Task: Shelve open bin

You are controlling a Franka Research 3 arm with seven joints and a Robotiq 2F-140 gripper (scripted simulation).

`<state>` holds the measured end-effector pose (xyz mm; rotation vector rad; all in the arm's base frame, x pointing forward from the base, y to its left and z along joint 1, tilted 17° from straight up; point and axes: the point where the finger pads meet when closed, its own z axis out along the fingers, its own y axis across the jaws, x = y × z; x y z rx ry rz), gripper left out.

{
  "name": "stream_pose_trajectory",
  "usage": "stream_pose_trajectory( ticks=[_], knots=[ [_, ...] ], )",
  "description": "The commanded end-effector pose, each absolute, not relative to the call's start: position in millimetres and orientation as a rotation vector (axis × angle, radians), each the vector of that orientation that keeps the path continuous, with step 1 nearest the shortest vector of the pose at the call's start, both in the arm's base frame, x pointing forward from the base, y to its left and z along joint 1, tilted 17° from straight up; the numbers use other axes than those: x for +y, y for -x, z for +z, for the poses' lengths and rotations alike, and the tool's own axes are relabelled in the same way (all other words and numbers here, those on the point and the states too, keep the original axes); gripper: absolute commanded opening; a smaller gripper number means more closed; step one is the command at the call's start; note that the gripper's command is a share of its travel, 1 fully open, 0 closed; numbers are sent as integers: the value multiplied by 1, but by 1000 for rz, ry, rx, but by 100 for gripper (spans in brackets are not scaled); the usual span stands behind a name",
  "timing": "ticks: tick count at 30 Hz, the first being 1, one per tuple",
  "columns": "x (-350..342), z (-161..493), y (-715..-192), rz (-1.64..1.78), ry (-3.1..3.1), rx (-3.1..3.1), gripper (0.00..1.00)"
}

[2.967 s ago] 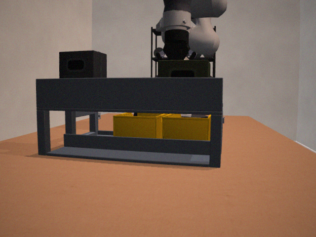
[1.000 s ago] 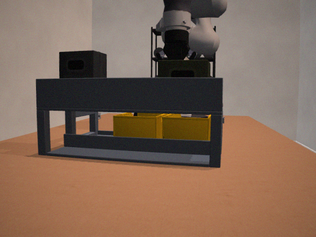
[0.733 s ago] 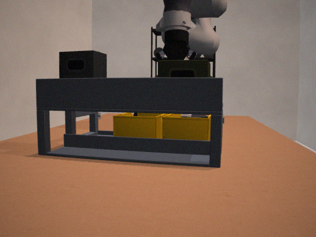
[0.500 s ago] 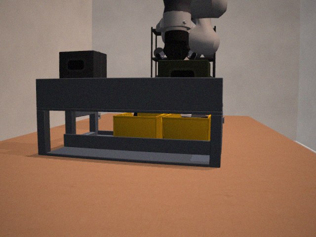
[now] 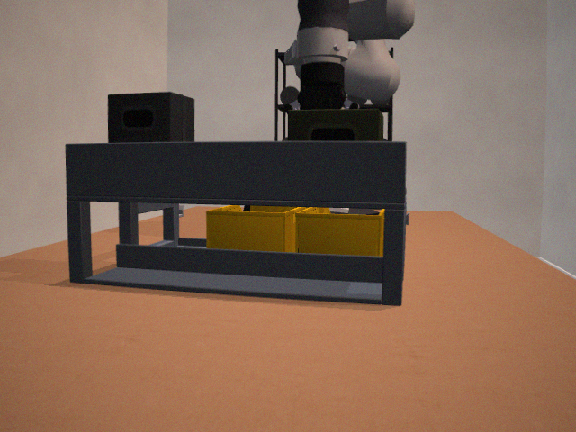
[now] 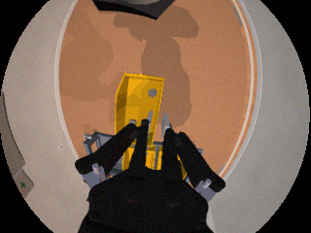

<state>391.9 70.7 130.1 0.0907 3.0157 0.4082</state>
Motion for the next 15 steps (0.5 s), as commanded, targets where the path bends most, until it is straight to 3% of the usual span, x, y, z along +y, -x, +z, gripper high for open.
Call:
stream_pose_trajectory(
  ticks=[1, 15],
  knots=[
    [71, 125, -394, 407, -81, 3009, 15],
    [75, 110, -396, 407, -81, 3009, 15]
  ],
)
